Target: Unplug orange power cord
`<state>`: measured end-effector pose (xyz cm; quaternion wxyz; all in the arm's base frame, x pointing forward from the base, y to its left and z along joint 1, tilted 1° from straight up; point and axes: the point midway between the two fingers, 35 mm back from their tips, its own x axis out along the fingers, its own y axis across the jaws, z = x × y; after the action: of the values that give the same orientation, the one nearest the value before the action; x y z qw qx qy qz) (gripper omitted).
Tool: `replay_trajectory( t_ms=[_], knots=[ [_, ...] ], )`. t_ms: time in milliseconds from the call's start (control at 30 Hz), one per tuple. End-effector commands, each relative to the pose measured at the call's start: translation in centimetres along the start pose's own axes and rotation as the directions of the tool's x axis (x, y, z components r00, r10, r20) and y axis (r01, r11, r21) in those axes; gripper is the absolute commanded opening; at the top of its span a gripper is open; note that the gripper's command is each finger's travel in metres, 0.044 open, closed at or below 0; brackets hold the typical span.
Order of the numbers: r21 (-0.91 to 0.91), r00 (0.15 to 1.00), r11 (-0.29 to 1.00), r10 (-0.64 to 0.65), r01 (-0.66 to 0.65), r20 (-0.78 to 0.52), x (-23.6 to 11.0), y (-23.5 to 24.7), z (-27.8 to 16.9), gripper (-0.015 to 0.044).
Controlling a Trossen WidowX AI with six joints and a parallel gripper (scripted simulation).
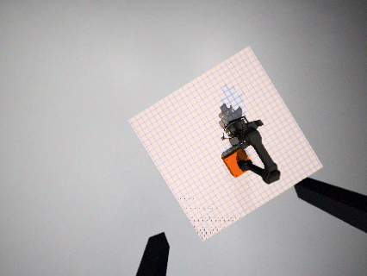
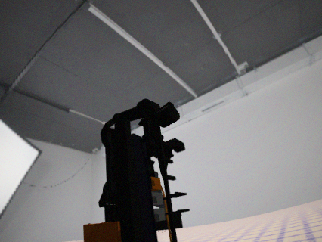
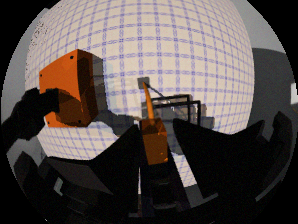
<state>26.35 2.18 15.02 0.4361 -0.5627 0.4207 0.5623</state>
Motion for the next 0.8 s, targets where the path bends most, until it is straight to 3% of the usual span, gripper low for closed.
replay_trajectory(
  t_ms=[0,767],
  knots=[
    [-0.001,1.0,1.0,0.004,-0.004,-0.005,0.0,0.1,-0.9,0.016],
    [-0.001,1.0,1.0,0.004,-0.004,-0.006,1.2,0.2,-2.1,0.016]
  ],
)
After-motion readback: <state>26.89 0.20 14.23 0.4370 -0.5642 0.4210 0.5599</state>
